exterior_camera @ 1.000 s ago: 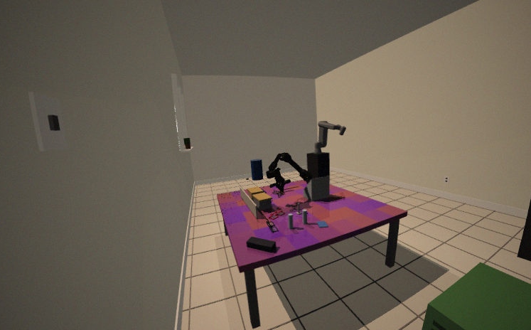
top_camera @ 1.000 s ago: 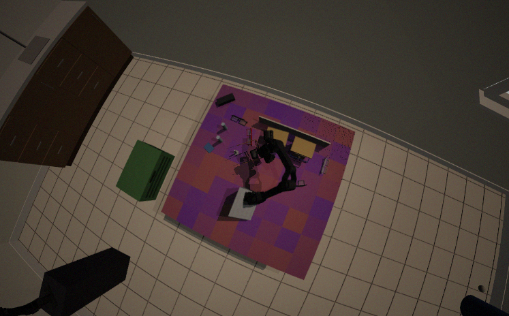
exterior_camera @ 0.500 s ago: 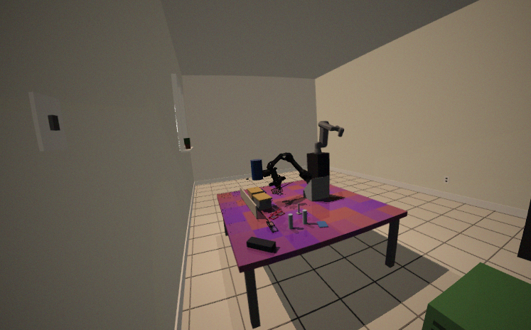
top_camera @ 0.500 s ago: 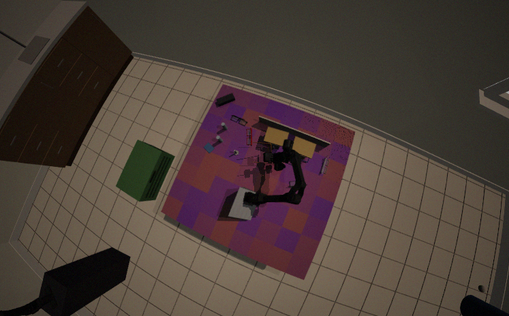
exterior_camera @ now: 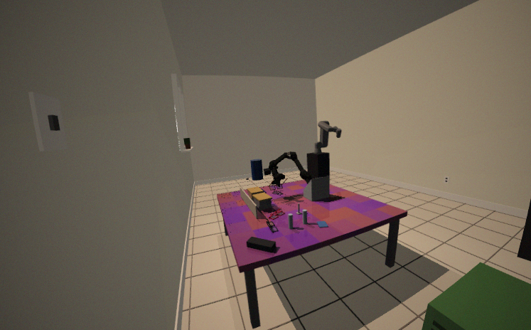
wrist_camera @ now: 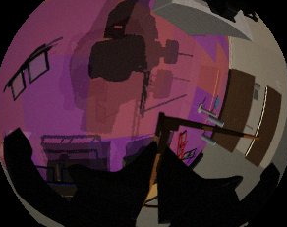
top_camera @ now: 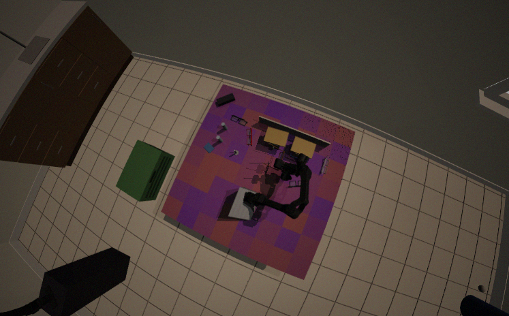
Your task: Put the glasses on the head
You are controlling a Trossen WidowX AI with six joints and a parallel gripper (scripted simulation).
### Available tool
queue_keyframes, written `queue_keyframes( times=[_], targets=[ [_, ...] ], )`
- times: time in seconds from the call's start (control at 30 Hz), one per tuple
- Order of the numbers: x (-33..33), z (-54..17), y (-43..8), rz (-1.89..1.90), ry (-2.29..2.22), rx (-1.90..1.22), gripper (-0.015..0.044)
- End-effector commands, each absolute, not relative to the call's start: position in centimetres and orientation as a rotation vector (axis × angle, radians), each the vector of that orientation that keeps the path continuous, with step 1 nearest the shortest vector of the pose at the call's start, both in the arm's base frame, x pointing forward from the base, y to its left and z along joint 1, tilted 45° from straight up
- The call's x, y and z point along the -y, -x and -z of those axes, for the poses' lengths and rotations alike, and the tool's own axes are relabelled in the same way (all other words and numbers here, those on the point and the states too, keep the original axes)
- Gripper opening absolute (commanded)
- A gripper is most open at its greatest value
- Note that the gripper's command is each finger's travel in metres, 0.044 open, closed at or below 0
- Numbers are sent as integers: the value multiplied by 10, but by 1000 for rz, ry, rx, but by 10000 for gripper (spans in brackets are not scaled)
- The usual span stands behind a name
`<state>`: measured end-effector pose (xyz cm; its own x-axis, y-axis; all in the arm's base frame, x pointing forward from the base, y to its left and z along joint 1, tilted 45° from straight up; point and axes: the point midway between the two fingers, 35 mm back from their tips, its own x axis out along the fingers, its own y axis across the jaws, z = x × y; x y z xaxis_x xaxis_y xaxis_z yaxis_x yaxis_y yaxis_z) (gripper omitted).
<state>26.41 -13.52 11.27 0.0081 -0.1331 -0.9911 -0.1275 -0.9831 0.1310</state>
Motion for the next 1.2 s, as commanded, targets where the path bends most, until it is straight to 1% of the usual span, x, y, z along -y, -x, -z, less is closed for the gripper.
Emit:
queue_keyframes(
  times=[0.0, 0.57, 1.17],
  targets=[
    [143, -128, -248, 2176, -2355, 364, 0],
    [161, -181, -190, 1980, -2777, 685, 0],
    [151, -224, -135, 1580, -3117, 1055, 0]
  ],
)
